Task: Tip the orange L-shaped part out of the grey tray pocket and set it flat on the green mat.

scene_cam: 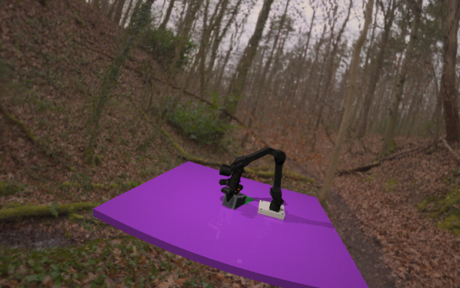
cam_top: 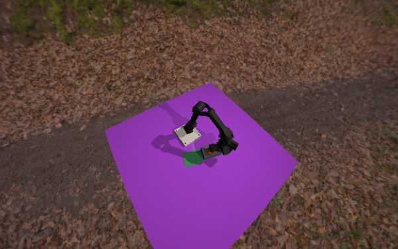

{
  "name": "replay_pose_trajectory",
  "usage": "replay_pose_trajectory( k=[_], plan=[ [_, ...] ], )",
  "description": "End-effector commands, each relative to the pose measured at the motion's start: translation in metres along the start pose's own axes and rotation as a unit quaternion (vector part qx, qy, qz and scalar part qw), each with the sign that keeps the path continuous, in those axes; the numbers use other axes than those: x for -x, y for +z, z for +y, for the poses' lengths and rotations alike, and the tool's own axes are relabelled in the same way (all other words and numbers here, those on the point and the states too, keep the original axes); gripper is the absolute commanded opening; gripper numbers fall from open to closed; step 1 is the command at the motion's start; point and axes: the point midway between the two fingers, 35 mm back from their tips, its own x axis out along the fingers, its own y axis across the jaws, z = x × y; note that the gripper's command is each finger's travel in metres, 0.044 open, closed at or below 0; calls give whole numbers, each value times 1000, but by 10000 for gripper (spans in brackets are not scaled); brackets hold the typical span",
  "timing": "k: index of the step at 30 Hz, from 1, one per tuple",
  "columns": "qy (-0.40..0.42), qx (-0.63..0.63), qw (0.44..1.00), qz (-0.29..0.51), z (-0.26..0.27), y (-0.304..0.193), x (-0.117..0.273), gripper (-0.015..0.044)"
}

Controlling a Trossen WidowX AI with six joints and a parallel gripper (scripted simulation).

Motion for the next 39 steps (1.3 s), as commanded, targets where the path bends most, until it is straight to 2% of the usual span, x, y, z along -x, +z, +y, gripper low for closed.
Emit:
replay_pose_trajectory(
  k=[1,16,24,39],
  plan=[
    [0,0,1000,0,0,0,0,180],
    [-4,-2,1000,2,10,0,19,180],
    [-4,-2,1000,2,-1,0,106,180],
    [-4,-5,1000,4,-1,-1,105,180]
  ],
)
